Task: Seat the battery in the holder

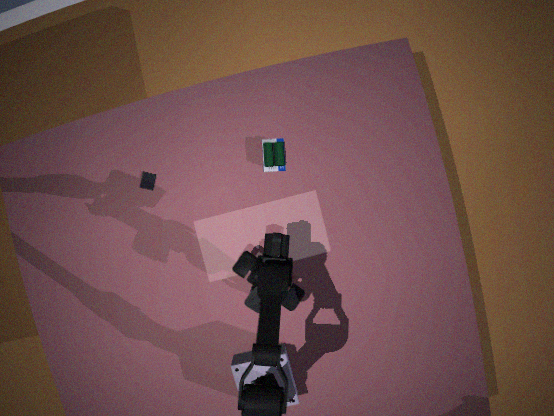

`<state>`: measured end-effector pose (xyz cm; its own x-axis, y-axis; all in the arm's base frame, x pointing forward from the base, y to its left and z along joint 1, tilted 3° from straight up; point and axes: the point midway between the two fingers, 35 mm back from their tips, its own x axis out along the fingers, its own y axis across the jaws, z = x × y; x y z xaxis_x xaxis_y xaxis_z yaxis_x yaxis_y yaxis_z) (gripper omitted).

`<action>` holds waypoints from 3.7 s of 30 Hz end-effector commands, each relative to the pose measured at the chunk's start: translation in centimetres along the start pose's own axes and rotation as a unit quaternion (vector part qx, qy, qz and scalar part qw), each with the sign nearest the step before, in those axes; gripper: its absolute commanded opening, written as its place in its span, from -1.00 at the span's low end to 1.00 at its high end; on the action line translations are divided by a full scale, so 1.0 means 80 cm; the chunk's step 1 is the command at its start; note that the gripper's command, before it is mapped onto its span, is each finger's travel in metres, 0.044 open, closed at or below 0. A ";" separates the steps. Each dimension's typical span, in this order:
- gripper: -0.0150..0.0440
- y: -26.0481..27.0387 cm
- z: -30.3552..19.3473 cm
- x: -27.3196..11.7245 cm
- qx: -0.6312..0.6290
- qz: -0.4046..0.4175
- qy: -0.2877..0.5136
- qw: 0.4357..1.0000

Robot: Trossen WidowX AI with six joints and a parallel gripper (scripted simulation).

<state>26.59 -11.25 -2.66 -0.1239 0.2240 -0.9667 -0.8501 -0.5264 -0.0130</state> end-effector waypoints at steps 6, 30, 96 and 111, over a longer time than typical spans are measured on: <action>-0.20 0.001 -0.004 -0.001 0.005 0.002 0.039 0.999; -0.20 0.001 -0.004 0.003 0.012 -0.001 0.092 0.996; 1.00 0.006 0.046 -0.099 0.010 -0.002 0.087 0.996; 1.00 0.006 0.046 -0.099 0.010 -0.002 0.087 0.996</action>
<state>25.34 -10.24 5.82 -0.0317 0.0815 -0.9962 -0.8631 -0.5048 -0.0138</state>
